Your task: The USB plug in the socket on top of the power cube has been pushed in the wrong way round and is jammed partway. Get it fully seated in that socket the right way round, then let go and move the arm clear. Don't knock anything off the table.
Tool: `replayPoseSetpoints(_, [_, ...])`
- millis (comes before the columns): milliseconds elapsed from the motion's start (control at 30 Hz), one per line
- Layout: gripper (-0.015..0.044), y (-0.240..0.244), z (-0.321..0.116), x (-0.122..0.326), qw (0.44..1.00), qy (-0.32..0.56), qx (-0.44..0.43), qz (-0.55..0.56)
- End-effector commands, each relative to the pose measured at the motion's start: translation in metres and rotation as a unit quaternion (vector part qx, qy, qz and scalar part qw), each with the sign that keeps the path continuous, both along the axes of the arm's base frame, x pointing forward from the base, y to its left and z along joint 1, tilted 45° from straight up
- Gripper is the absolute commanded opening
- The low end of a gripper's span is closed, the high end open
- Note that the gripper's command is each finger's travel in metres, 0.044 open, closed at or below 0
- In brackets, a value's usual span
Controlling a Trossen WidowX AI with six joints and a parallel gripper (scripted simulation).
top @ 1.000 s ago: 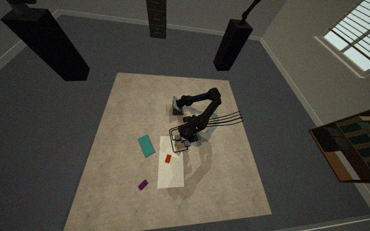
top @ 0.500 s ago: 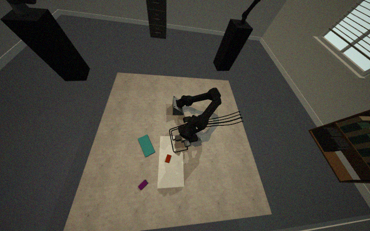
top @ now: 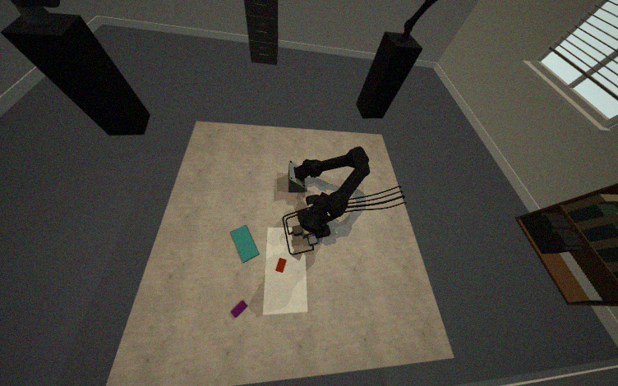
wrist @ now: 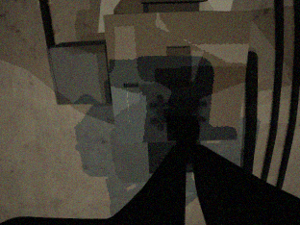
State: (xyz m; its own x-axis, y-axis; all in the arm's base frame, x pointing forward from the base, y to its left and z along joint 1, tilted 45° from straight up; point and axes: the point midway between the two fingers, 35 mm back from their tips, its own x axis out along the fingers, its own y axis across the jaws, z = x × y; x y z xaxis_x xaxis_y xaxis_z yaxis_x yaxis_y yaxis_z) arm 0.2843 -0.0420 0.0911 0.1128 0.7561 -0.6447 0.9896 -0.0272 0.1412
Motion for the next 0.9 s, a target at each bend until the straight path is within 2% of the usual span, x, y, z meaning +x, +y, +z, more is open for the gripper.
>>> replayPoseSetpoints(0, [0.0,0.0005,-0.0003,0.0007,1.0,0.0,0.001,-0.002])
replayPoseSetpoints(867, [0.0,0.0027,-0.0024,0.001,1.0,0.0,0.001,-0.002])
